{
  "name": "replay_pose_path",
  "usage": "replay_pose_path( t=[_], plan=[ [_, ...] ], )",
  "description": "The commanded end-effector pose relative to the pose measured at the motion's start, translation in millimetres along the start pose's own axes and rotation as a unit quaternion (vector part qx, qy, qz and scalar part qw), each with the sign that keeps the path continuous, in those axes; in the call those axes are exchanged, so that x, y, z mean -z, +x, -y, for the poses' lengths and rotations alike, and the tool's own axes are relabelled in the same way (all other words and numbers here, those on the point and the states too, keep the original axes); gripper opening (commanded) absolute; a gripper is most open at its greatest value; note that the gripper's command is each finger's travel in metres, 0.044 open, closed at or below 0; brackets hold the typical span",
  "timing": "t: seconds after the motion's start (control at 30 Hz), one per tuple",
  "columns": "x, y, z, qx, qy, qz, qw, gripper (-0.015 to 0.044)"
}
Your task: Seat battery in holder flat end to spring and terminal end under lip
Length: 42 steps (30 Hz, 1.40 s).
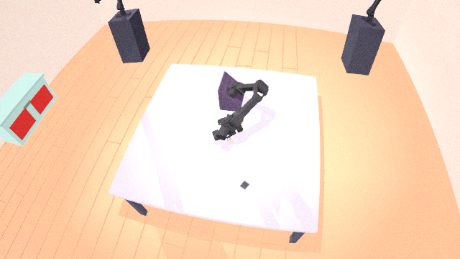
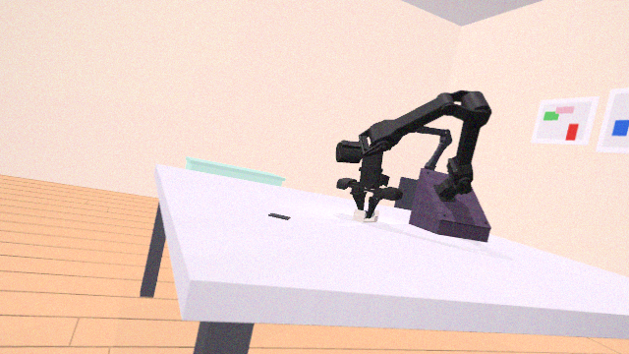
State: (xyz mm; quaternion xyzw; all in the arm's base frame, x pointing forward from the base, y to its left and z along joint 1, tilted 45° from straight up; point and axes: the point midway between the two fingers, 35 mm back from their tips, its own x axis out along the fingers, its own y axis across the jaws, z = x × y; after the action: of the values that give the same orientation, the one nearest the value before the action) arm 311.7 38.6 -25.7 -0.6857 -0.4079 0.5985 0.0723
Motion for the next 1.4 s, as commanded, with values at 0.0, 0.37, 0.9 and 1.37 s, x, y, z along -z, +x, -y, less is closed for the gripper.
replay_pose_path(
  t=[0.0,0.37,0.9,1.37],
  plan=[
    [6.0,-2.5,0.7,-0.002,-0.008,-0.025,1.0,0.0081],
    [5.1,0.0,2.3,-0.002,-0.01,-0.054,0.998,0.0081],
    [4.7,0.9,2.8,-0.003,-0.011,-0.066,0.998,0.0081],
    [-5.5,3.5,2.7,-0.005,-0.01,-0.067,0.998,0.0081]
  ],
)
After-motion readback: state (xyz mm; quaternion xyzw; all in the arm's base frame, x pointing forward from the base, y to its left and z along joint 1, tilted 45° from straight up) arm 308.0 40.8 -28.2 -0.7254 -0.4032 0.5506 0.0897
